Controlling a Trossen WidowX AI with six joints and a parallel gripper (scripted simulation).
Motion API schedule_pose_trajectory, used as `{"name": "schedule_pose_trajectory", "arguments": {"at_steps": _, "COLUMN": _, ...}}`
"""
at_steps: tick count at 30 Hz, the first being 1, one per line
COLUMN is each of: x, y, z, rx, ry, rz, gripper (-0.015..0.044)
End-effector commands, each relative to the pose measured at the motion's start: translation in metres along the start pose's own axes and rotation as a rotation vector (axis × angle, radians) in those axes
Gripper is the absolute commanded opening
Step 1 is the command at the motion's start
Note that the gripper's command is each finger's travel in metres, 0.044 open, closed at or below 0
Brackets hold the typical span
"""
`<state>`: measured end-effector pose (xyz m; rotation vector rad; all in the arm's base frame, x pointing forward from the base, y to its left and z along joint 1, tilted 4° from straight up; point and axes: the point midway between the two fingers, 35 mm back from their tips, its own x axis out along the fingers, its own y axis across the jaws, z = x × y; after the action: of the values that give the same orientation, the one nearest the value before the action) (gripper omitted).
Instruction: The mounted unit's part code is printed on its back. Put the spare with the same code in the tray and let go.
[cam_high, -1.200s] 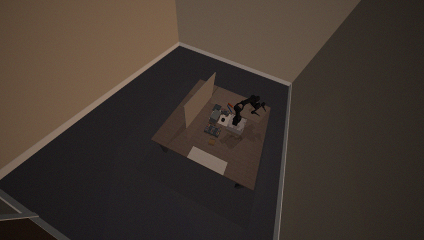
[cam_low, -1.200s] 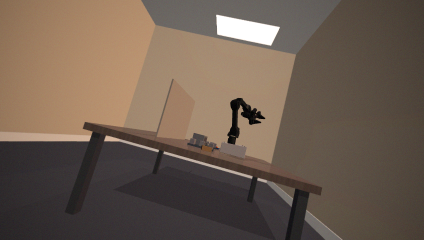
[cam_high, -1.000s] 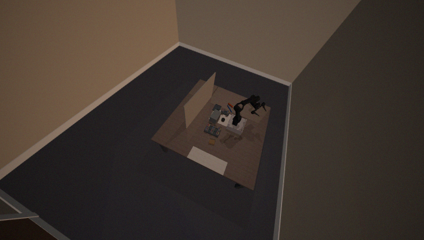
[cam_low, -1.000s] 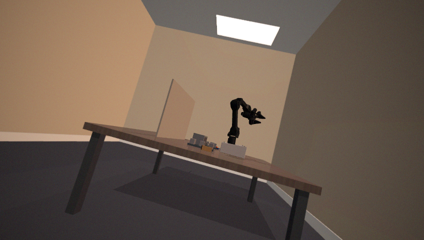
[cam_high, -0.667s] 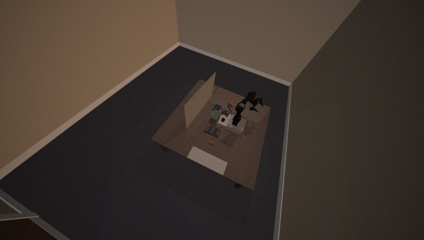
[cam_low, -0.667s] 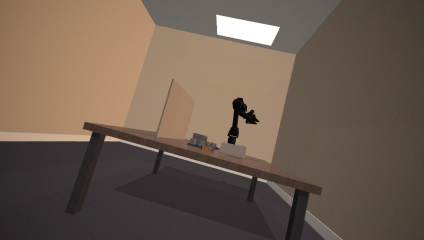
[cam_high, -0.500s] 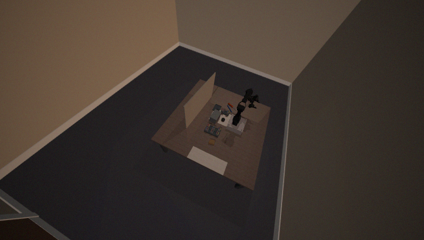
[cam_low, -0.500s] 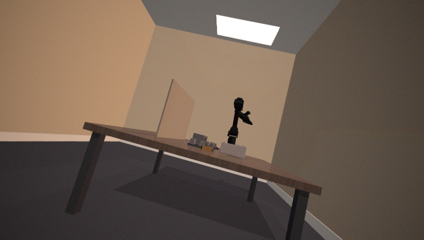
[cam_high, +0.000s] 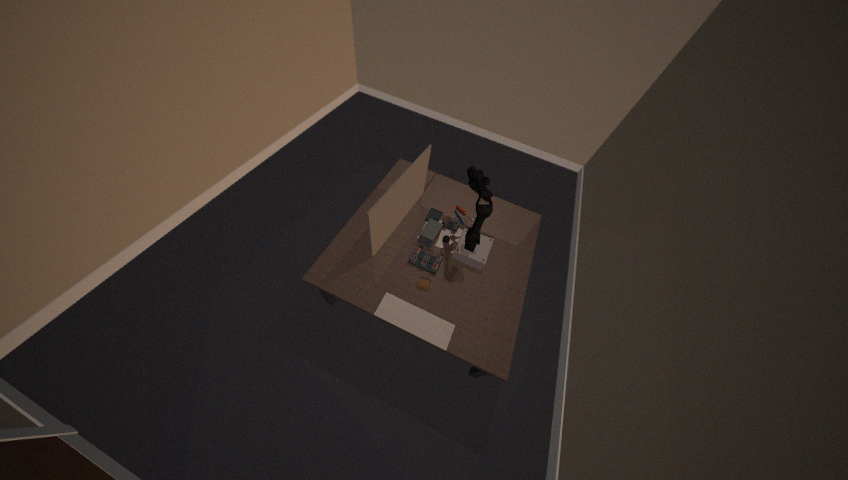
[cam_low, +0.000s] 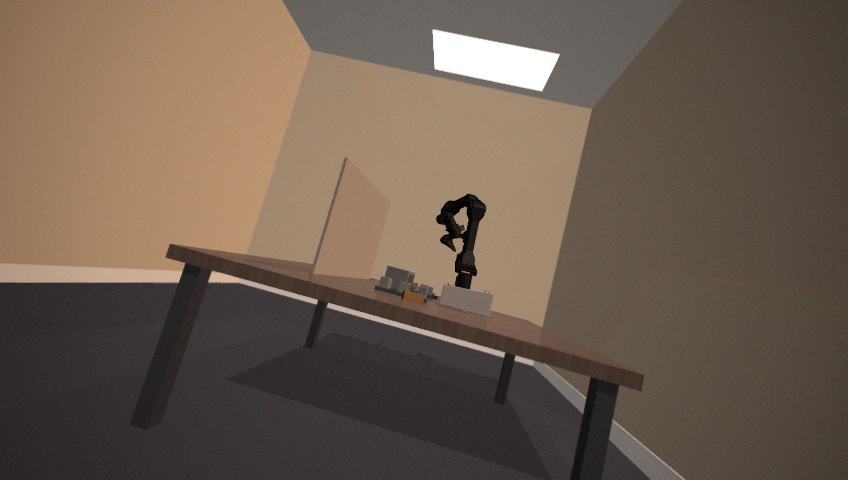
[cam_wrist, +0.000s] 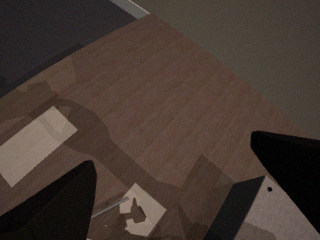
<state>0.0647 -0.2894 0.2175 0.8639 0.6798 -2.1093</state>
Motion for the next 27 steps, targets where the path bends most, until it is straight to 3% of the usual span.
{"name": "schedule_pose_trajectory", "arguments": {"at_steps": 1, "x": -0.02, "y": 0.033, "z": -0.026, "rx": -0.205, "ry": 0.045, "rz": 0.103, "gripper": 0.044}}
{"name": "schedule_pose_trajectory", "arguments": {"at_steps": 14, "x": -0.14, "y": 0.109, "z": -0.178, "rx": -1.112, "ry": 0.146, "rz": 0.56, "gripper": 0.044}}
{"name": "schedule_pose_trajectory", "arguments": {"at_steps": 24, "x": -0.236, "y": 0.075, "z": -0.319, "rx": -1.87, "ry": 0.163, "rz": 0.912, "gripper": 0.044}}
{"name": "schedule_pose_trajectory", "arguments": {"at_steps": 27, "x": -0.248, "y": 0.064, "z": -0.339, "rx": -1.978, "ry": 0.162, "rz": 0.963, "gripper": 0.044}}
